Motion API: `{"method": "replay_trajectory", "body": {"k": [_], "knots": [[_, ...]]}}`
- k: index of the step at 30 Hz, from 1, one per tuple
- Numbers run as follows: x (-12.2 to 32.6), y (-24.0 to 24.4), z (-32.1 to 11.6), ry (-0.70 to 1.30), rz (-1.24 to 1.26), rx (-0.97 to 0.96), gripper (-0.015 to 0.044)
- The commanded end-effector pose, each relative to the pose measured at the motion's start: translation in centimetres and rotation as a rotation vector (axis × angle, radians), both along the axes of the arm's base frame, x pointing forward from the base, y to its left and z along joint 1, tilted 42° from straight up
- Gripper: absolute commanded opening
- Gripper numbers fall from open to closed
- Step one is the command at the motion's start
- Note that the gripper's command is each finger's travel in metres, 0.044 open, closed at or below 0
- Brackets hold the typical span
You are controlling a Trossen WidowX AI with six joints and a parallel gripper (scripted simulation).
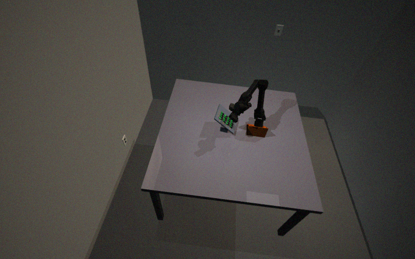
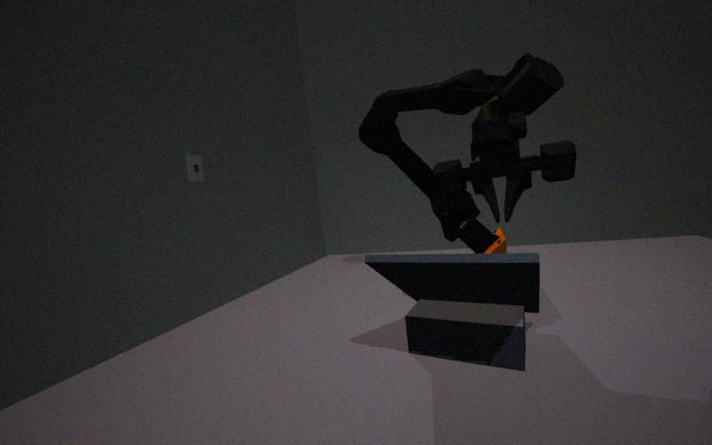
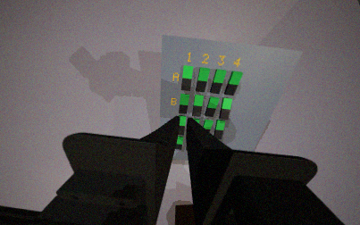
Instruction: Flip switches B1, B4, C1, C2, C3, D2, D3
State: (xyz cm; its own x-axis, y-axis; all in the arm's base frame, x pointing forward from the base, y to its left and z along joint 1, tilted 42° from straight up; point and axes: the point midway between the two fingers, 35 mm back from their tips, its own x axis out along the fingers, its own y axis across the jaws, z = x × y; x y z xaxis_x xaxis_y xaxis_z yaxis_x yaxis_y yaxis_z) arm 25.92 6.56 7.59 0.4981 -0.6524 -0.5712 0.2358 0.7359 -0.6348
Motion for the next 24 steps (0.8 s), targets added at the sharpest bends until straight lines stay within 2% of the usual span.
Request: {"method": "replay_trajectory", "body": {"k": [1,6,24], "knots": [[0.4,-0.6,-0.5,0.003,0.004,-0.015,0.0],[2.1,-2.8,-2.2,0.018,-0.012,-0.01,0.0],[2.7,-3.6,-2.9,0.018,-0.012,-0.011,0.0]]}}
